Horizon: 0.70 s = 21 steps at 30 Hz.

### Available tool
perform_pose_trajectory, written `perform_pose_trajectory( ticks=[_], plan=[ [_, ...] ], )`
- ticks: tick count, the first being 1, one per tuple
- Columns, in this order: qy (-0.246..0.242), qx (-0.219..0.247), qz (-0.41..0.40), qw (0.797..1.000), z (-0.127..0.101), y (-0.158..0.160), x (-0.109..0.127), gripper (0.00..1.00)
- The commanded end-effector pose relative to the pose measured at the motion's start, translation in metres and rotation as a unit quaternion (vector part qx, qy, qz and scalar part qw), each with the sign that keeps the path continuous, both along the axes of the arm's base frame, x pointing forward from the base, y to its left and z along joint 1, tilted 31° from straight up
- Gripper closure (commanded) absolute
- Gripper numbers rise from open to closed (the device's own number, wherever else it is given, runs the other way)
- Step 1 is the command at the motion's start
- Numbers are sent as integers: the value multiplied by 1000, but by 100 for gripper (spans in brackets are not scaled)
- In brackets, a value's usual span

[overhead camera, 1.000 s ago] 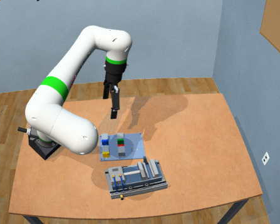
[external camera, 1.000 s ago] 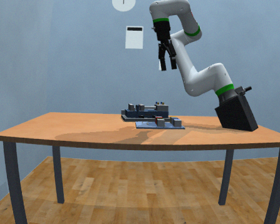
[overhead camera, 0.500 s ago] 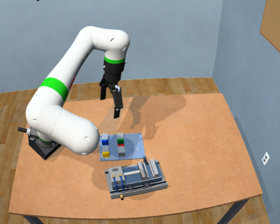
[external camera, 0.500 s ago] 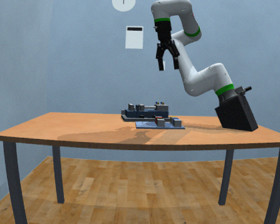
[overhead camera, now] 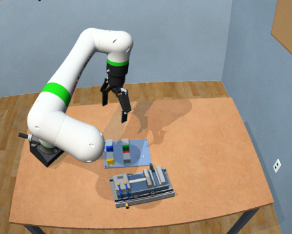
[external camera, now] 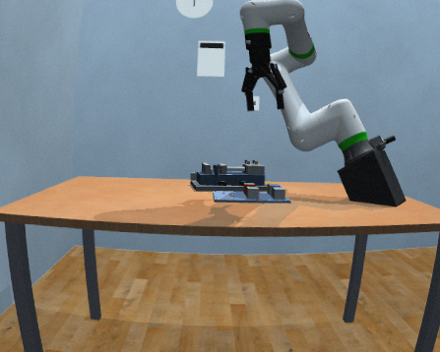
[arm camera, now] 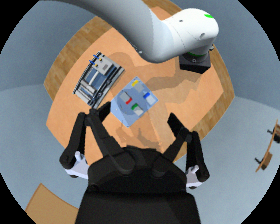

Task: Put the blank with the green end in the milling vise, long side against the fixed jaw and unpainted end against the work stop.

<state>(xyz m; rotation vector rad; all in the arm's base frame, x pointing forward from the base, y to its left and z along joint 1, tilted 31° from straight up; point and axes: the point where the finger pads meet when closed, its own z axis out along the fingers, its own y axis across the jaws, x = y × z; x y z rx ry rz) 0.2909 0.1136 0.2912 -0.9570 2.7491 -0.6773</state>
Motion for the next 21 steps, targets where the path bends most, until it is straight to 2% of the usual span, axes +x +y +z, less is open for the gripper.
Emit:
perform_pose_trajectory(
  ticks=[1,21],
  plan=[
    [6,-7,23,1000,0,0,0,0],
    [32,-43,129,990,0,0,0,0]
  ],
)
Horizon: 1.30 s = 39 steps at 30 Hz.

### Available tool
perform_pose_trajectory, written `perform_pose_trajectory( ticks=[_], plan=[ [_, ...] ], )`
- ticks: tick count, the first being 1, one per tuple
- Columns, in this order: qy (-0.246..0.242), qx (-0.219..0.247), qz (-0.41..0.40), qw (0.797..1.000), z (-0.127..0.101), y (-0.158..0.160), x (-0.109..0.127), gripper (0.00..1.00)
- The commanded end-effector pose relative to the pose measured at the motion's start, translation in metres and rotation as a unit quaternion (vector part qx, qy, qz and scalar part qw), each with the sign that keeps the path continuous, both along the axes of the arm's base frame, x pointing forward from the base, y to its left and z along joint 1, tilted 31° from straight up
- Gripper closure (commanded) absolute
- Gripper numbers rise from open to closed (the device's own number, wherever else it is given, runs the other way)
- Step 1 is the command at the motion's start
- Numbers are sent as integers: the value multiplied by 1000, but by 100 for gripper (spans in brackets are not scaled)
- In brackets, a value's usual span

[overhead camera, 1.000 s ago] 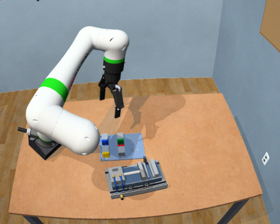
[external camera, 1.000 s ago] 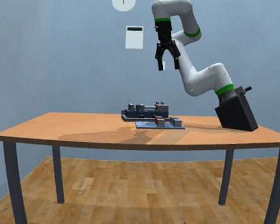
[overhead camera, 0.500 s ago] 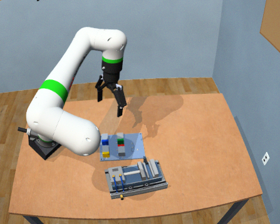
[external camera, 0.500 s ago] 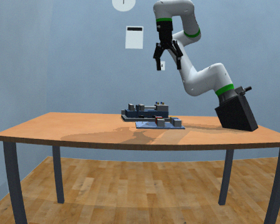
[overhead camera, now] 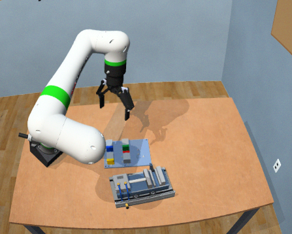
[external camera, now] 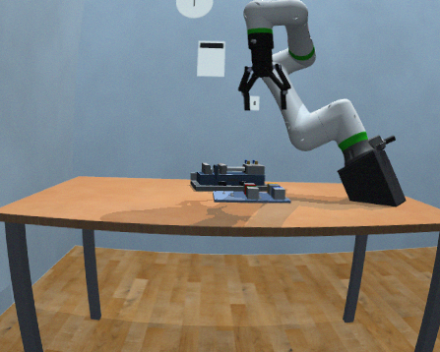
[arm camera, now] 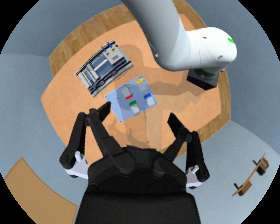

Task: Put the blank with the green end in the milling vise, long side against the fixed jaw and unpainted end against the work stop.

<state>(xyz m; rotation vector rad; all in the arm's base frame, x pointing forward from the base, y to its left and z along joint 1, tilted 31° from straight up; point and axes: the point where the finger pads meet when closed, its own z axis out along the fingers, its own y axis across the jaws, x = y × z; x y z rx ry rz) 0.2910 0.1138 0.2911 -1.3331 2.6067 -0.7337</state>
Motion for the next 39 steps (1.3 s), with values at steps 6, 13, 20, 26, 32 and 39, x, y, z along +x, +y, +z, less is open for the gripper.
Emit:
perform_pose_trajectory(
  ticks=[6,13,20,26,32,39],
  plan=[
    [12,-15,47,999,0,0,0,0],
    [24,-32,96,995,0,0,0,0],
    [32,-43,128,990,0,0,0,0],
    [43,-56,170,983,0,0,0,0],
    [52,-68,205,975,0,0,0,0],
    [61,-80,241,965,0,0,0,0]
  ],
)
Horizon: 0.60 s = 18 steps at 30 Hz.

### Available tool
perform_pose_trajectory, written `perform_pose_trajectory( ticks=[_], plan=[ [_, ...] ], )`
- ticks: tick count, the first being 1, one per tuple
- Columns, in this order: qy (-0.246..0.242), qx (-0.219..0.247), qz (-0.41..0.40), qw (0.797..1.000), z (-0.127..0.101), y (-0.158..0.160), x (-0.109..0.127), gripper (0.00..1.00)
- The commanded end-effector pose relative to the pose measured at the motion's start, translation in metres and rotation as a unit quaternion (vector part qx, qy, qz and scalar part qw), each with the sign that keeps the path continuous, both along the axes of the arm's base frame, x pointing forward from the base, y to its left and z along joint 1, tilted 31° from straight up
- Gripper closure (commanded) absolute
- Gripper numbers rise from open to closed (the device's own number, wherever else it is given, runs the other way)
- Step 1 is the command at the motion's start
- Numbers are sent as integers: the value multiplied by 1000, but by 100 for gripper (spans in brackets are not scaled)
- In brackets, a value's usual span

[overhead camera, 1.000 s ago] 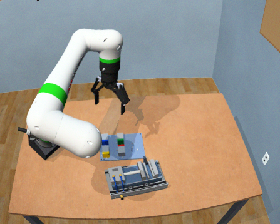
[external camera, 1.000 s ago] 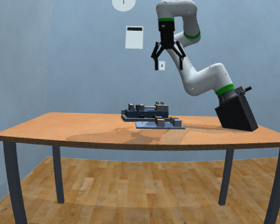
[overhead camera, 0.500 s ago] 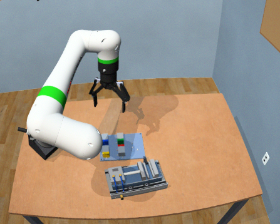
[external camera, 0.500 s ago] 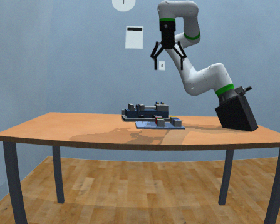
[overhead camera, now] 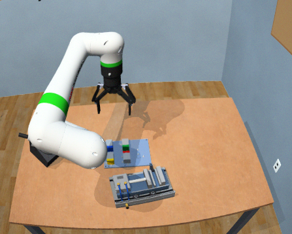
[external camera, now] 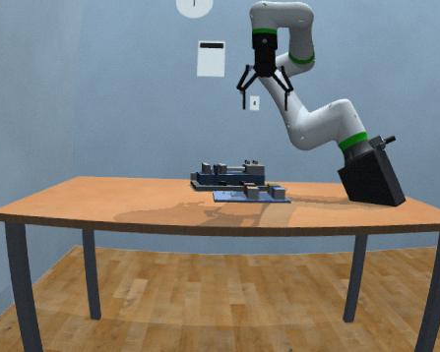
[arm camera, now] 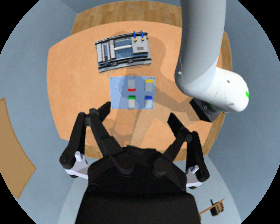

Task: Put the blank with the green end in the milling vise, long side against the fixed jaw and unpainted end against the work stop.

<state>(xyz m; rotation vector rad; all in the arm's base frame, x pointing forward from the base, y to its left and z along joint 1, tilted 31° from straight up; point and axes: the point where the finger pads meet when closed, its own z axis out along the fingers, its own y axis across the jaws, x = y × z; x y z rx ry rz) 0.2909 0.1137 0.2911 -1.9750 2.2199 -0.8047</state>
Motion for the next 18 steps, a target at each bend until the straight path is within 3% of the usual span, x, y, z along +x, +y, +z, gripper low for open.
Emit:
perform_pose_trajectory(
  ticks=[1,9,18],
  plan=[
    [6,-7,22,1000,0,0,0,0],
    [20,-25,77,996,0,0,0,0],
    [19,-24,74,997,0,0,0,0]
  ],
)
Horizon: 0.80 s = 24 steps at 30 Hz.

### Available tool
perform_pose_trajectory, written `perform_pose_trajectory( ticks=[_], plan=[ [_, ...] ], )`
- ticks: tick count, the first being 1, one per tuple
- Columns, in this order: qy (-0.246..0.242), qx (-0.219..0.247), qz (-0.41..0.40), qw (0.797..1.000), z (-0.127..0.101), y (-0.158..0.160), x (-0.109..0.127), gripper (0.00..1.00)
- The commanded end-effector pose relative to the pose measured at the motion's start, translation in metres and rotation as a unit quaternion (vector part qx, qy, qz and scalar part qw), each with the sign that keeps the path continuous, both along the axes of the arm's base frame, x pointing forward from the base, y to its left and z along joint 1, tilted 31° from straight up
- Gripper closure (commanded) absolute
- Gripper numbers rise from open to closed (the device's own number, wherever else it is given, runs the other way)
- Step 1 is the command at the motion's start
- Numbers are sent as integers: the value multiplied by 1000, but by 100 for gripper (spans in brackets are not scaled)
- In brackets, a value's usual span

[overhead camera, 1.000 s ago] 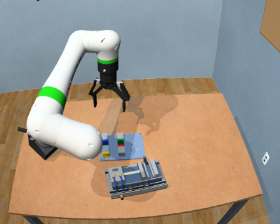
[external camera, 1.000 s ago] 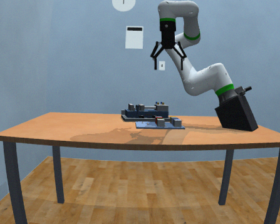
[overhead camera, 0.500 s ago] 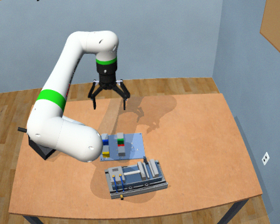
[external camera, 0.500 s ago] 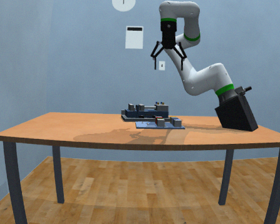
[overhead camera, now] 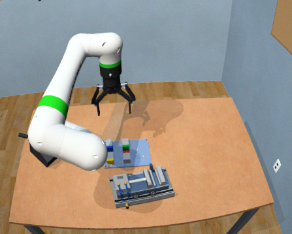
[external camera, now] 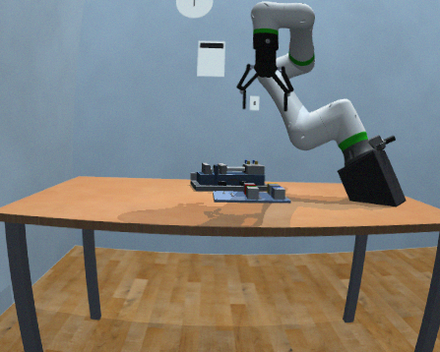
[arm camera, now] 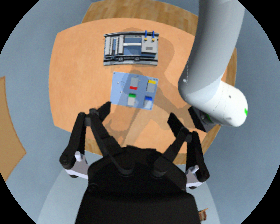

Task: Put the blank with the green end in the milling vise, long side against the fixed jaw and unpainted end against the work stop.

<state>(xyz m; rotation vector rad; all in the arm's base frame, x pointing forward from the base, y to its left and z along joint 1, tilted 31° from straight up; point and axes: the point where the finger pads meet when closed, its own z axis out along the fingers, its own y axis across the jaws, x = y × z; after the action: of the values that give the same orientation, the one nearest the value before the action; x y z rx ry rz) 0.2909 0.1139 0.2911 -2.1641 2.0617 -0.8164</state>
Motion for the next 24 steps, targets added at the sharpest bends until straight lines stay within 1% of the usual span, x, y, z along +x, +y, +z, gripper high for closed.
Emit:
perform_pose_trajectory(
  ticks=[1,10,24],
  plan=[
    [0,0,0,1000,0,0,0,0],
    [0,0,0,1000,0,0,0,0],
    [0,0,0,1000,-26,45,-21,0]
  ],
)
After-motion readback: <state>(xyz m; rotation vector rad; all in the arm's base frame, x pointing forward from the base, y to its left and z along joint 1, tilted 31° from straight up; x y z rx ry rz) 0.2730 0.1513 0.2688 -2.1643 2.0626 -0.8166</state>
